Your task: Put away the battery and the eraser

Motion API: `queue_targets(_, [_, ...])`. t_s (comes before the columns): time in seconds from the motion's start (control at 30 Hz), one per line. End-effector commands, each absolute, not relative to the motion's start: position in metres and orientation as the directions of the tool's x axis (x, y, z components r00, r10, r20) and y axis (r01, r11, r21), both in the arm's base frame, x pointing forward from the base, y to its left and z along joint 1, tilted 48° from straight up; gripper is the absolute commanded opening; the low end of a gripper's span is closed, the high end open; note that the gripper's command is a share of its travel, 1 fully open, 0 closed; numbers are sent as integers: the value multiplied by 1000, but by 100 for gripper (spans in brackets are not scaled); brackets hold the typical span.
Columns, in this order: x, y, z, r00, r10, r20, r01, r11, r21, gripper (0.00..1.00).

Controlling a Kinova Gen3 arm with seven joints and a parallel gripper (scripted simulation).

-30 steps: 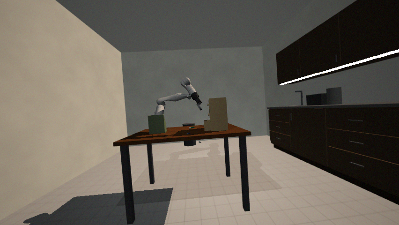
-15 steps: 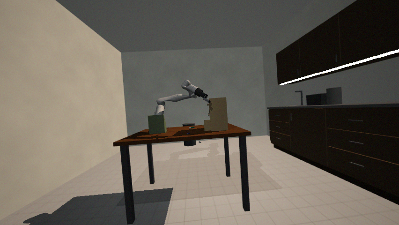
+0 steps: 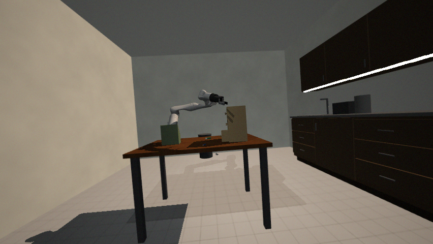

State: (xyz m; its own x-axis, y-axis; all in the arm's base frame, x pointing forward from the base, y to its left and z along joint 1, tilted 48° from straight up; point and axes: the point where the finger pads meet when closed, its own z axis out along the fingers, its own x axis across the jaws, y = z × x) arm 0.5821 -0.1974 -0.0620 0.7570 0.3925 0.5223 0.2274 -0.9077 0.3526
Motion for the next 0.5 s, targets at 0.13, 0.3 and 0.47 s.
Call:
queue_targets(0.13, [566,-196,-64,834,230,501,82,-951,299,67])
queue_targets(0.3, [532,-189,-74,895,6,446,-102,-971,218,67])
queue_targets(0.47, [493,-165,-83,910,-213,355,-274,-953,131,67])
